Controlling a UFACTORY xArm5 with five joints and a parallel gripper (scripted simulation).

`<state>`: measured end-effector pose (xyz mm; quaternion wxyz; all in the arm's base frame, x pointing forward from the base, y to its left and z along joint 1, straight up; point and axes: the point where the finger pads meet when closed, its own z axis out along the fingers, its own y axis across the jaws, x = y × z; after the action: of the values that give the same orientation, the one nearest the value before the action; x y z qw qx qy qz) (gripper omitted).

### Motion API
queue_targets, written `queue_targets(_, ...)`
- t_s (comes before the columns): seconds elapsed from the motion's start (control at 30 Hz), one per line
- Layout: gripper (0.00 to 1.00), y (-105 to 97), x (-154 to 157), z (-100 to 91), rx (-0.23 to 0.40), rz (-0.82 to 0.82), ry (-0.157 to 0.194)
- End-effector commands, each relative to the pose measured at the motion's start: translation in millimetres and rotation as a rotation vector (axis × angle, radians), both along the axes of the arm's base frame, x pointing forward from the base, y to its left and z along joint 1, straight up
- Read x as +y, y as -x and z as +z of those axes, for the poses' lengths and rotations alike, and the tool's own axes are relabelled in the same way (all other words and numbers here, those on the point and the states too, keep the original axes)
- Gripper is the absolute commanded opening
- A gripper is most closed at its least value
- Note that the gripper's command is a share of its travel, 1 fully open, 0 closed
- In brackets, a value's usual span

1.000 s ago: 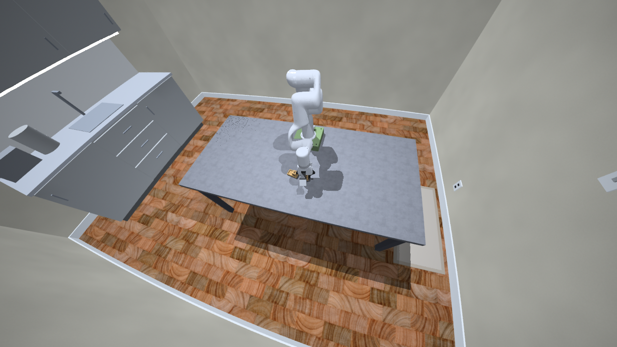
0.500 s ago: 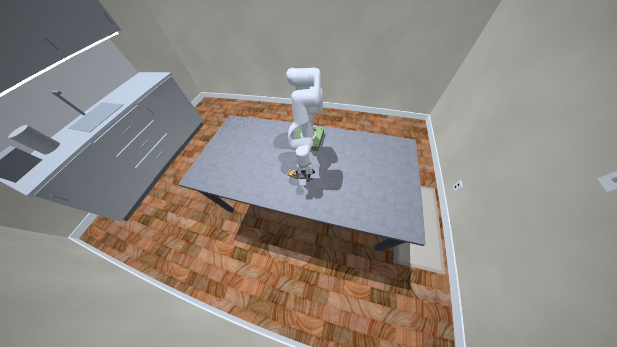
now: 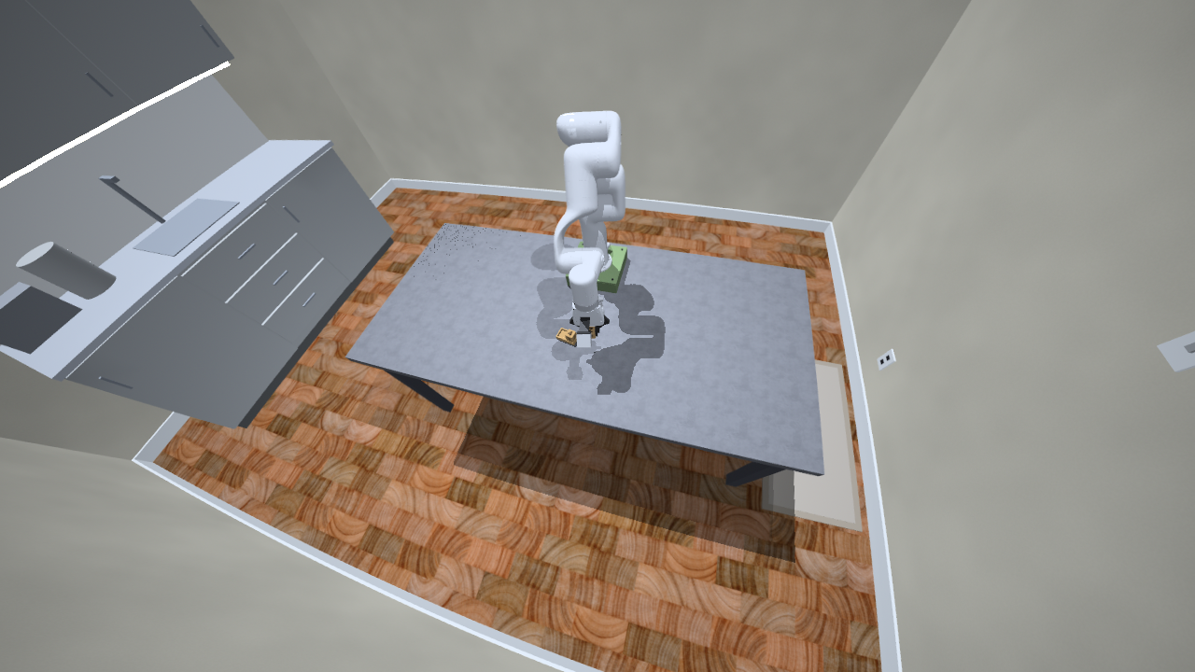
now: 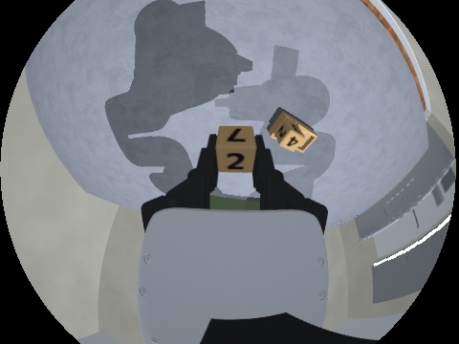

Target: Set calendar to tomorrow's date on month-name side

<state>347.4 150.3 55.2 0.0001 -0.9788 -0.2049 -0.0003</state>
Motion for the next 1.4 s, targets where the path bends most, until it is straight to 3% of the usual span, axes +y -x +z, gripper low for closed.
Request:
queue_targets(0.0,0.29,0.9,-0.4,13.0,0.002,0.0,0.001)
queue_targets(0.6,0.29,0.8,-0.3,13.5,0.002,0.05,0.001)
queue_targets(1.37,0.29,-0.3,0.5,13.7,0.002,0.689,0.001)
